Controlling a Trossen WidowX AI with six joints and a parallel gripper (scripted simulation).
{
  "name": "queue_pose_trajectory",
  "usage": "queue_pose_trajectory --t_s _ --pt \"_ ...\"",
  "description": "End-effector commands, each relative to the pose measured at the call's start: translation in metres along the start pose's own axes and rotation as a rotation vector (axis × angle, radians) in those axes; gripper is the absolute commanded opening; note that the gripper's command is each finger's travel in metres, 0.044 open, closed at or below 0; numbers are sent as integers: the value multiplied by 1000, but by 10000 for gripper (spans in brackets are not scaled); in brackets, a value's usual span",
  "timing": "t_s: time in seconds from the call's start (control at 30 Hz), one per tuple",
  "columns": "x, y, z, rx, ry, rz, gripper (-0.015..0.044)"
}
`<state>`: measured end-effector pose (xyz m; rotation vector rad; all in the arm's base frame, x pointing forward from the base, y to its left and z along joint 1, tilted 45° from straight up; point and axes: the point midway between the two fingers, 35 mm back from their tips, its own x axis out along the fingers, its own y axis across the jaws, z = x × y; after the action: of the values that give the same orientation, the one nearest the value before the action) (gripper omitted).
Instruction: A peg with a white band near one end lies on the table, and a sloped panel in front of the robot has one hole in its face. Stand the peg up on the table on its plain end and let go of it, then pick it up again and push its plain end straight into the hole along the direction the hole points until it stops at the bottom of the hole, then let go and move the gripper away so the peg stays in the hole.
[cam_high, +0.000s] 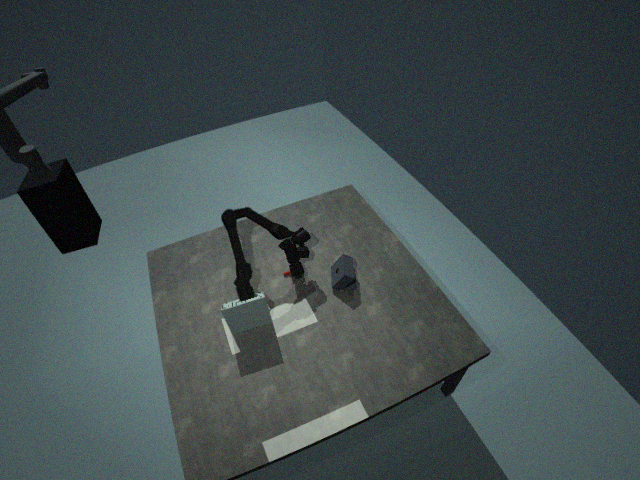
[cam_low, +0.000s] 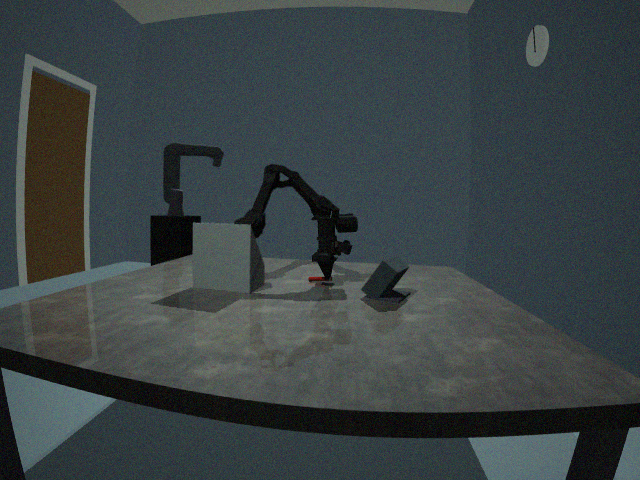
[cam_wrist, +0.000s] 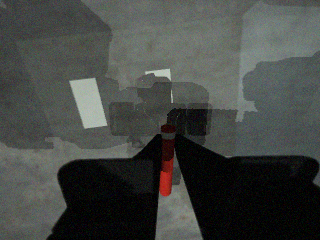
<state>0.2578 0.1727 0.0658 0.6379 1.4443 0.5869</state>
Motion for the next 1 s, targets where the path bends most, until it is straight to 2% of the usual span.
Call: queue_pose_trajectory --t_s 0.0,0.97 --pt "-2 -2 -3 6 -33 -3 49" --pt "-17 -1 -14 6 -284 -4 49"
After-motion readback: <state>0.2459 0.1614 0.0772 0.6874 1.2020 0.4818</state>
